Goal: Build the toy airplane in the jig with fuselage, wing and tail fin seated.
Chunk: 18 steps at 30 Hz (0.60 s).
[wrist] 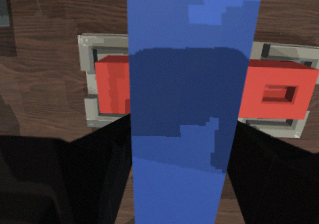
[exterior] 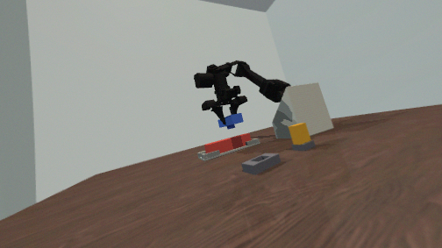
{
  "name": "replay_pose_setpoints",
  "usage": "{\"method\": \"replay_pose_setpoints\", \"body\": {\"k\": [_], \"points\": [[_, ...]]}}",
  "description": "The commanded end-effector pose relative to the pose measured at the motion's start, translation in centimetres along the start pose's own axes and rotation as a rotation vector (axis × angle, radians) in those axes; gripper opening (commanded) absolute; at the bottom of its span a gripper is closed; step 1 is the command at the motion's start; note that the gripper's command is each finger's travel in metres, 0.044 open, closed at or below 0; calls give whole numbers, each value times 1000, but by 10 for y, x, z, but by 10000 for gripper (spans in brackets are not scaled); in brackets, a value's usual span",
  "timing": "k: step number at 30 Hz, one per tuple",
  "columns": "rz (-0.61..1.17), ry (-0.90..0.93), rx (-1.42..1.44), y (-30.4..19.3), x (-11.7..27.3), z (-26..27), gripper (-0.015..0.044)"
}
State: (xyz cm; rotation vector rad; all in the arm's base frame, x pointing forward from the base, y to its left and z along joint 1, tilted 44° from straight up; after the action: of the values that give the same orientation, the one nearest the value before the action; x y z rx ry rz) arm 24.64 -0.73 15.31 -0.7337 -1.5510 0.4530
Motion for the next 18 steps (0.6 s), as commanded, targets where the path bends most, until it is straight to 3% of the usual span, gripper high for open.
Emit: {"method": "replay_pose_setpoints", "body": {"k": [1, 18], "points": [[3, -3, 2, -1, 0, 0, 195], [2, -3, 2, 0, -12, -1, 195]]}}
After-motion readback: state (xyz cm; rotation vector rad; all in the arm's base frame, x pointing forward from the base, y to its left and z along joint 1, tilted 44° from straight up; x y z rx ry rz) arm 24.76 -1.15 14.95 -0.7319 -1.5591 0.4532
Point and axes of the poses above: the point midway between the two fingers, 35 mm back from their tips, its own x axis back along the fingers, its own z axis across the jaws, y = z × x, the point moved 10 cm from there along x, back along the fingers, and after that the axes turned 13 degrees about -x, right-handed, at the moved point
